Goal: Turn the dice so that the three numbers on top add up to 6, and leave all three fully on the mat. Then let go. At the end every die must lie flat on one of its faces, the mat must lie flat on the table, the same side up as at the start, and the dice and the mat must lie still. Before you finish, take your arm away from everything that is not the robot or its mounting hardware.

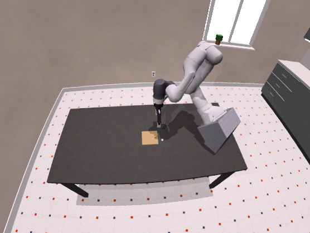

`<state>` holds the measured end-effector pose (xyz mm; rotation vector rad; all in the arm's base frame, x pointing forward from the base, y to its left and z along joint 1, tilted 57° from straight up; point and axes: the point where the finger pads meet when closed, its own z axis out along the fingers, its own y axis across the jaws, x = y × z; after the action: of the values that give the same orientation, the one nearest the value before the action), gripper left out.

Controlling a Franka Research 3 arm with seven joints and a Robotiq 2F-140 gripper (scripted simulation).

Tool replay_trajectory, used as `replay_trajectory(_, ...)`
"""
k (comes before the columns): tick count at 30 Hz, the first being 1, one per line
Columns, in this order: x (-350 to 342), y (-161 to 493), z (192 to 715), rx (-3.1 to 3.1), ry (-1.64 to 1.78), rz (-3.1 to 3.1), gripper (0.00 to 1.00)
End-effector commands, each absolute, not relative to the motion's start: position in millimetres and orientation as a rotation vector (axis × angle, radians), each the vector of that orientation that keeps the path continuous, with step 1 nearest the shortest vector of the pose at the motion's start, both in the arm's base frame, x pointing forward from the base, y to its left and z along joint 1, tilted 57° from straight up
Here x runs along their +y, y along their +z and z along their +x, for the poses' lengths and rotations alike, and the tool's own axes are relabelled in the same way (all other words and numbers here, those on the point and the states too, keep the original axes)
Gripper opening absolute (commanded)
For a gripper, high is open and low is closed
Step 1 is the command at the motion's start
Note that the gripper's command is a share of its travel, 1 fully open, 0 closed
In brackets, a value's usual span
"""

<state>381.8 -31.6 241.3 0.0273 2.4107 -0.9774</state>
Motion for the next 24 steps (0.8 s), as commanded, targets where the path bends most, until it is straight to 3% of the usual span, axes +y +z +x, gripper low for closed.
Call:
replay_trajectory(1, -39, 242, 385, 2.344, -0.920, 0.233, 1.00)
replay_trajectory(14, -64, 244, 385, 2.244, -0.890, 0.457, 1.00)
replay_trajectory(15, -64, 244, 385, 2.244, -0.890, 0.457, 0.19)
replay_trajectory(24, -64, 244, 385, 2.244, -0.890, 0.457, 0.19)
